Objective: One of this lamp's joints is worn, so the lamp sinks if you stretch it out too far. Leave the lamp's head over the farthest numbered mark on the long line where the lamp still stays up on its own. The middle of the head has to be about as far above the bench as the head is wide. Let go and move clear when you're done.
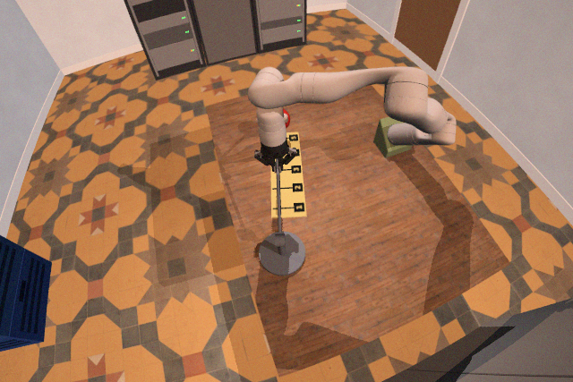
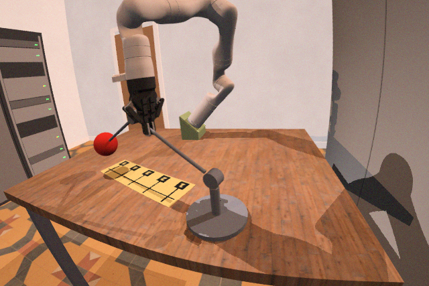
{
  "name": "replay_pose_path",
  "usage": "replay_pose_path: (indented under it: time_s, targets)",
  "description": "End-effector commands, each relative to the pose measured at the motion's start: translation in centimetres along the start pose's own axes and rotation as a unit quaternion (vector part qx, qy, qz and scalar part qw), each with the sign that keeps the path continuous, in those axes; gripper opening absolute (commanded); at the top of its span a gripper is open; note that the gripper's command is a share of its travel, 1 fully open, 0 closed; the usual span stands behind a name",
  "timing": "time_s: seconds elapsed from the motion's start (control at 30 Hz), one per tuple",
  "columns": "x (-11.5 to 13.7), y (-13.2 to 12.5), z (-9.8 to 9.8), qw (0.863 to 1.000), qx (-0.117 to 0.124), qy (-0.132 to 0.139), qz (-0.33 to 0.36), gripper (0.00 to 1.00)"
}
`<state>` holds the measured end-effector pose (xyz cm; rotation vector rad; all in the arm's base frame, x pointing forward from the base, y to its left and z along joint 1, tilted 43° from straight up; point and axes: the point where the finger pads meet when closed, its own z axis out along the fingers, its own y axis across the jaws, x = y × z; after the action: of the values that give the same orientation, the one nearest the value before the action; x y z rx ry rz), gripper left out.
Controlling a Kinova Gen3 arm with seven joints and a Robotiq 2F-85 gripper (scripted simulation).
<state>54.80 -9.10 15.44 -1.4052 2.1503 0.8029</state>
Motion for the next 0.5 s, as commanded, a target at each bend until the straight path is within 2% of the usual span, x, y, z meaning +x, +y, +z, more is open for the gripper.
replay_pose_path:
  time_s: [0.0, 0.47]
  targets:
    - [-0.59, -0.17, -1.07, 1.000, 0.007, -0.002, -0.004, 0.00]
    - [-1.02, -0.12, -1.89, 1.000, 0.005, -0.001, -0.002, 0.00]
